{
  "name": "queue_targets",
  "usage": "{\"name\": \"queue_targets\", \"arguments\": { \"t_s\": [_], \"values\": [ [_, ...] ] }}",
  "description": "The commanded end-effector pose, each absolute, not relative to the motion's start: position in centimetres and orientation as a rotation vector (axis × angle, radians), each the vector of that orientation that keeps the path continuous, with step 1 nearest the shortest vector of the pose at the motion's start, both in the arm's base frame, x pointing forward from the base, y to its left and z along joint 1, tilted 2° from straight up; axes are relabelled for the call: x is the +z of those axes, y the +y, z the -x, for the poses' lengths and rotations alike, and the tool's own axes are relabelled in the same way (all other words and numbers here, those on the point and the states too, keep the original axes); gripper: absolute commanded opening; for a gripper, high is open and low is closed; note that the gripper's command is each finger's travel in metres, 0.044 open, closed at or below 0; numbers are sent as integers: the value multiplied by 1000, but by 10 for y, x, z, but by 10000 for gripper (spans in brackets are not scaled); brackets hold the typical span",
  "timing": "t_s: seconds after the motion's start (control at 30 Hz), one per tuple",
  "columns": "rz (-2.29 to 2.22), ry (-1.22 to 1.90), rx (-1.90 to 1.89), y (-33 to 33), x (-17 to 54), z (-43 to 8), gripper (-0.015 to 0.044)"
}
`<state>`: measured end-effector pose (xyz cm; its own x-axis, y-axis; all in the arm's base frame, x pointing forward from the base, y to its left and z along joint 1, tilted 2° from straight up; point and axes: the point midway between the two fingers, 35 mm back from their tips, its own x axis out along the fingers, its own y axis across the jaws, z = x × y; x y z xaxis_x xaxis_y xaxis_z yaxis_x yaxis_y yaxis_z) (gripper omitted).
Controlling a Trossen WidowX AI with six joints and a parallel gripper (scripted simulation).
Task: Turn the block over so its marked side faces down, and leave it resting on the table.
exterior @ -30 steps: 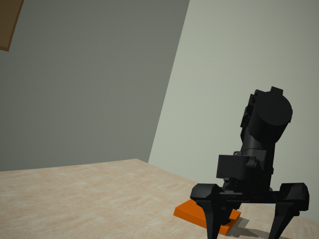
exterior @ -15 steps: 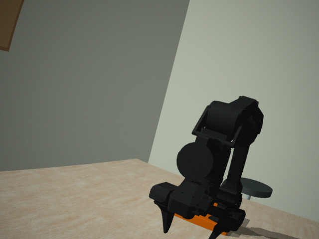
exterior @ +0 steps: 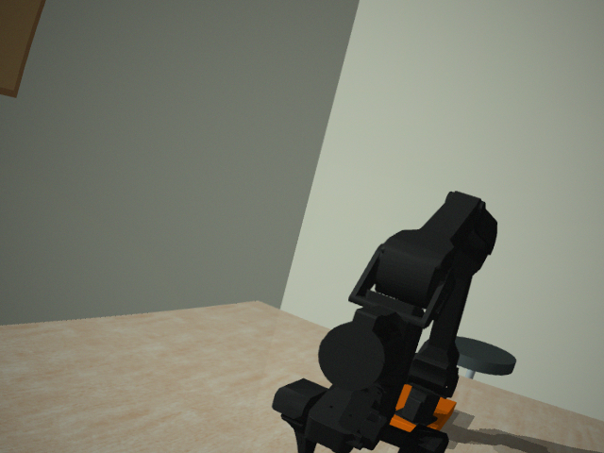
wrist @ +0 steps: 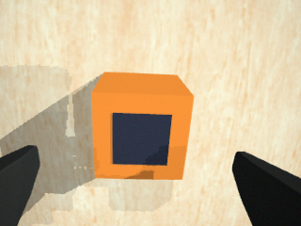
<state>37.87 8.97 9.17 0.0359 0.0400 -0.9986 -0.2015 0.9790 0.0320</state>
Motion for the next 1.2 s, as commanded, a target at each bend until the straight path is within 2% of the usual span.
{"name": "queue_targets", "arguments": {
  "t_s": [0.0, 0.8, 1.07, 1.17],
  "values": [
    [135, 1527, 186, 89, 85, -378, 440],
    [135, 1527, 186, 90, 49, -379, 440],
    [135, 1527, 186, 90, 49, -379, 230],
    [135, 1527, 186, 90, 49, -379, 210]
  ]
}}
